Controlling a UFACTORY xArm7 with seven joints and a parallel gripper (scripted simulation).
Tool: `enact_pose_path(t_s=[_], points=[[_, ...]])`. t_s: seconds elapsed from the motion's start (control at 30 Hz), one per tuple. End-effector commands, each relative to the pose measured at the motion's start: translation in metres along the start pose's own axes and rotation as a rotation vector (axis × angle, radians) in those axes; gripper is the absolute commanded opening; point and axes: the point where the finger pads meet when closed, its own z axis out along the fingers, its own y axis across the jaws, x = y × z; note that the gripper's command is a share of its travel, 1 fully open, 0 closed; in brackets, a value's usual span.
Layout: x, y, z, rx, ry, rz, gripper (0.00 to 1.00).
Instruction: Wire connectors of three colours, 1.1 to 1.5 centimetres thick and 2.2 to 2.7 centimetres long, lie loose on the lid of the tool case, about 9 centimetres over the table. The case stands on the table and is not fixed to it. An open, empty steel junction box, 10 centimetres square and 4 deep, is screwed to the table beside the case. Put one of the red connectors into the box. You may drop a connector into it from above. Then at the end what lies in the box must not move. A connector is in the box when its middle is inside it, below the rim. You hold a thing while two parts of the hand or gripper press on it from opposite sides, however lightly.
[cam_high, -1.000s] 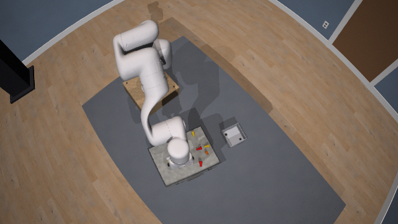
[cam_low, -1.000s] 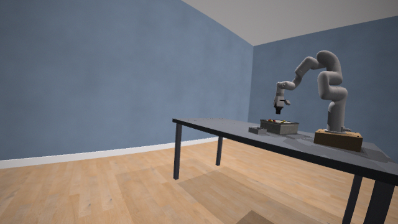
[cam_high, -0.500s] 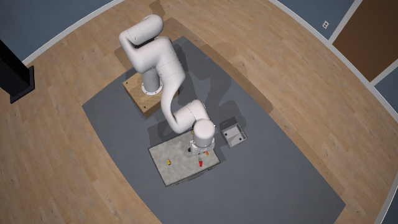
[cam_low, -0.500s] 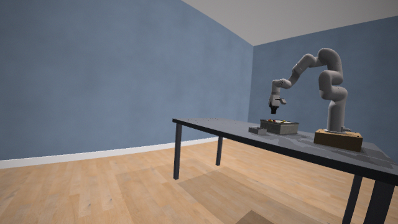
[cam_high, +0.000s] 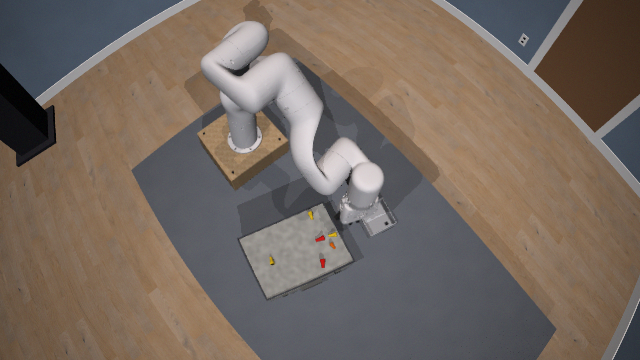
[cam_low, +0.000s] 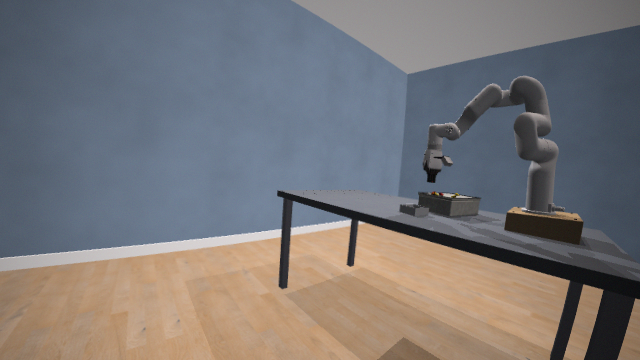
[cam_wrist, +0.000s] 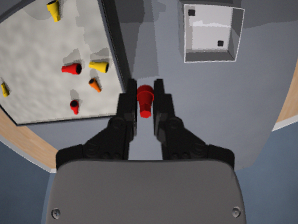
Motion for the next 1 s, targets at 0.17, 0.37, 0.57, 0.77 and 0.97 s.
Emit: enact_pose_path(t_s=[0.17,0.37,0.57,0.77,0.97], points=[[0.016,0.054,-0.001,0.006,-0.004,0.003,0.02],[0.026,0.083,0.0,0.006,-0.004,0.003,0.02],[0.031,0.096,0.0,0.006,-0.004,0.003,0.02],[0.036,0.108,0.0,0.006,-0.004,0.003,0.02],[0.037,0.112,0.0,0.006,-0.004,0.003,0.02]])
